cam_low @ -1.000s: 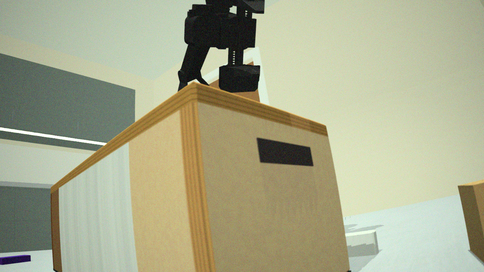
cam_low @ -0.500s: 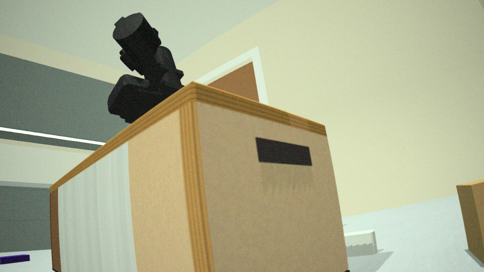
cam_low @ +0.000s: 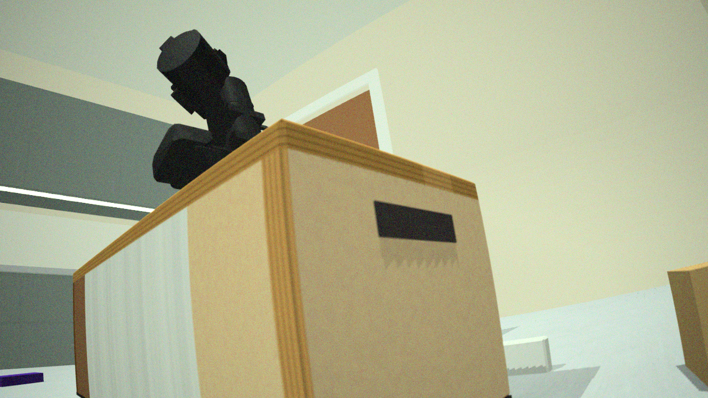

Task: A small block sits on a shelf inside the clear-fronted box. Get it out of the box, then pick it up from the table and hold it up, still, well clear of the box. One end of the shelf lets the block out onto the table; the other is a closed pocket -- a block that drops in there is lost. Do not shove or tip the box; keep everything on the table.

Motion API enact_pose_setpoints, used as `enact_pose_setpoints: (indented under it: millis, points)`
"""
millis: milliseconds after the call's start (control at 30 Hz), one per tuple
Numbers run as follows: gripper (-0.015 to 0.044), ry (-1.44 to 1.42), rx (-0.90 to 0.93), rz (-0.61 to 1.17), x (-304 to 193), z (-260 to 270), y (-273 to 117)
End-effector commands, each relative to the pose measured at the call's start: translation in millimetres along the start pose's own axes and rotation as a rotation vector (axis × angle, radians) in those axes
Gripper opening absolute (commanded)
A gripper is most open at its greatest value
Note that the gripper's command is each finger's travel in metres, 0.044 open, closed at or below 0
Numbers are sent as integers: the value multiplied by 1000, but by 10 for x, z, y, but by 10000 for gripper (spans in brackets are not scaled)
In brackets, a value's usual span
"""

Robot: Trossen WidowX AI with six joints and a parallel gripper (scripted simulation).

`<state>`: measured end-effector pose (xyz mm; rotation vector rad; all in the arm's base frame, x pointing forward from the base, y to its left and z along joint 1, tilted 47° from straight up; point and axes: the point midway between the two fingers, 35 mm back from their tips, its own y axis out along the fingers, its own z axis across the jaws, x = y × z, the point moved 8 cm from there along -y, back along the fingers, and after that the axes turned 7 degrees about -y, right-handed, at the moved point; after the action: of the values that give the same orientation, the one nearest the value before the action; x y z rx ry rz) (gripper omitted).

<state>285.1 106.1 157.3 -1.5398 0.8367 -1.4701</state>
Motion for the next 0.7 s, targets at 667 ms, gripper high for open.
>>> enact_pose_setpoints:
  millis: [667]
  points:
    - [400,-5,-2,-7,178,-21,362]
